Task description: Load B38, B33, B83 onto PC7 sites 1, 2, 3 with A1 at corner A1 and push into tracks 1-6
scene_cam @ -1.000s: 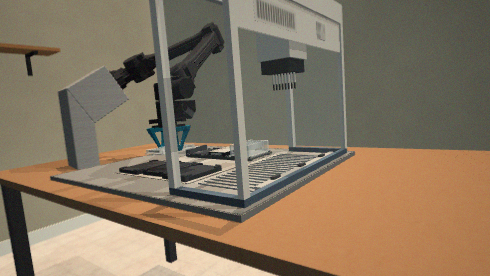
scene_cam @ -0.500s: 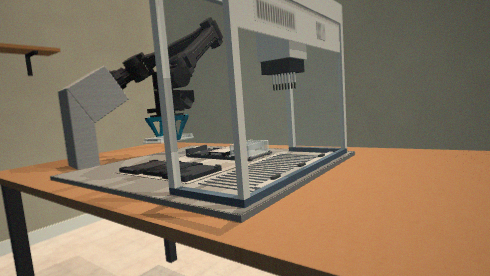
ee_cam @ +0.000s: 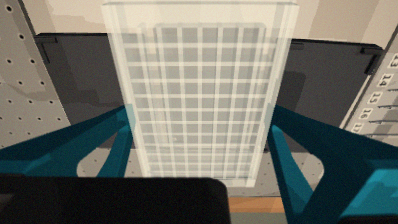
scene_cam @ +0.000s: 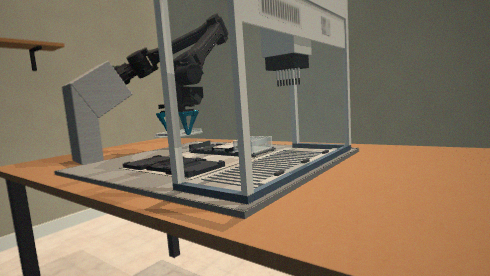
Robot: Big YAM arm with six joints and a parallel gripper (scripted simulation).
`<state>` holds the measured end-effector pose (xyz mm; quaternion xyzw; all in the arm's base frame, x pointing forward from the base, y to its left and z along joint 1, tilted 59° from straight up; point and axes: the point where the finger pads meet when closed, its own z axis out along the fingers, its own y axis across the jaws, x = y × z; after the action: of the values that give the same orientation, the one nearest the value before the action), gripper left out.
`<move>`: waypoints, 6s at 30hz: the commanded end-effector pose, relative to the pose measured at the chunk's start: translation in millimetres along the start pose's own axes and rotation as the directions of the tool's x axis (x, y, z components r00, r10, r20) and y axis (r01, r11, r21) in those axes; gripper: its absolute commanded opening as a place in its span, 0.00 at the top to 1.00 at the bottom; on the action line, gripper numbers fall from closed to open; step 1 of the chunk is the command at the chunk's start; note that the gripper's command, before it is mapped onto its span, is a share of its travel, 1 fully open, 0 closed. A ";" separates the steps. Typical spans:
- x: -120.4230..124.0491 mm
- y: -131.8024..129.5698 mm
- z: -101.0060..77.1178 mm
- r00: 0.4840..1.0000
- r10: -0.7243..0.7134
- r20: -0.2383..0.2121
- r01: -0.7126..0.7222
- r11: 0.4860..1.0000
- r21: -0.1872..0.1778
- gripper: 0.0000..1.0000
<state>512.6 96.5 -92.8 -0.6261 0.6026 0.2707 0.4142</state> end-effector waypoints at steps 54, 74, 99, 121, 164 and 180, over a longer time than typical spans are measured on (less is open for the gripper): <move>-196.5 59.7 0.3 1.000 0.003 0.006 -0.003 1.000 0.008 1.00; -219.3 66.5 -2.9 1.000 0.016 0.002 -0.016 1.000 0.013 1.00; -219.9 66.5 27.3 1.000 0.015 0.004 -0.015 1.000 0.001 1.00; -218.4 64.9 65.6 1.000 0.020 0.002 -0.020 1.000 0.011 1.00; -219.0 69.1 76.6 1.000 0.021 0.004 -0.021 1.000 0.000 1.00; -220.4 70.1 77.8 1.000 0.019 0.005 -0.019 1.000 0.002 1.00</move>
<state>429.2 280.3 36.4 -0.6199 0.6093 0.2749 0.4110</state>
